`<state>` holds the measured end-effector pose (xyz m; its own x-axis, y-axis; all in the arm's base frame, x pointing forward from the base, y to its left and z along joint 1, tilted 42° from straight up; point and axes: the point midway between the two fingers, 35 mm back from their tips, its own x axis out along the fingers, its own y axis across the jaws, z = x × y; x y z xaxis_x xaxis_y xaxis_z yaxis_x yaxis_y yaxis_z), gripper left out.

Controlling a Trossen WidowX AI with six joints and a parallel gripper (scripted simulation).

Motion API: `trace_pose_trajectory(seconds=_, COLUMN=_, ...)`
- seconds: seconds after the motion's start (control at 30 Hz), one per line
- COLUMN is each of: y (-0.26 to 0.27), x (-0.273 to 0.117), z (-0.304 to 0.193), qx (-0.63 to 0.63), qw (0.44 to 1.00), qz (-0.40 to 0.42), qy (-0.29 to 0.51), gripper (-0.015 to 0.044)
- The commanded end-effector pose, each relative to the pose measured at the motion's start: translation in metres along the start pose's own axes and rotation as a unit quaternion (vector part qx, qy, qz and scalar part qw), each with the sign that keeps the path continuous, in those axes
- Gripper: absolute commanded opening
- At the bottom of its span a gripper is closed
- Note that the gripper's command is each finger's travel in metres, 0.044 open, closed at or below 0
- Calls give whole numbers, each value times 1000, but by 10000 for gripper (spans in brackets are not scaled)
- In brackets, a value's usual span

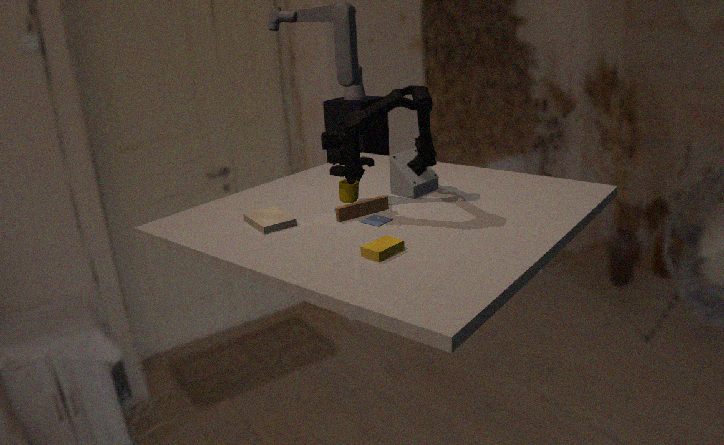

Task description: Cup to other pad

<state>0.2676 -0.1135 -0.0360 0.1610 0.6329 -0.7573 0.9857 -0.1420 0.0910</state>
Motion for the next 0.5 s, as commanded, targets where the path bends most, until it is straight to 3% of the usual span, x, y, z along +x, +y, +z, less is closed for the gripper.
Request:
trace_pose_trajectory(seconds=0.0, y=-2, x=10, z=-1, qx=4, qw=1000, qz=-3, qy=5, gripper=0)
trace_pose_trajectory(seconds=0.47, y=-4, x=28, z=-2, qx=4, qw=1000, qz=-3, qy=6, gripper=0)
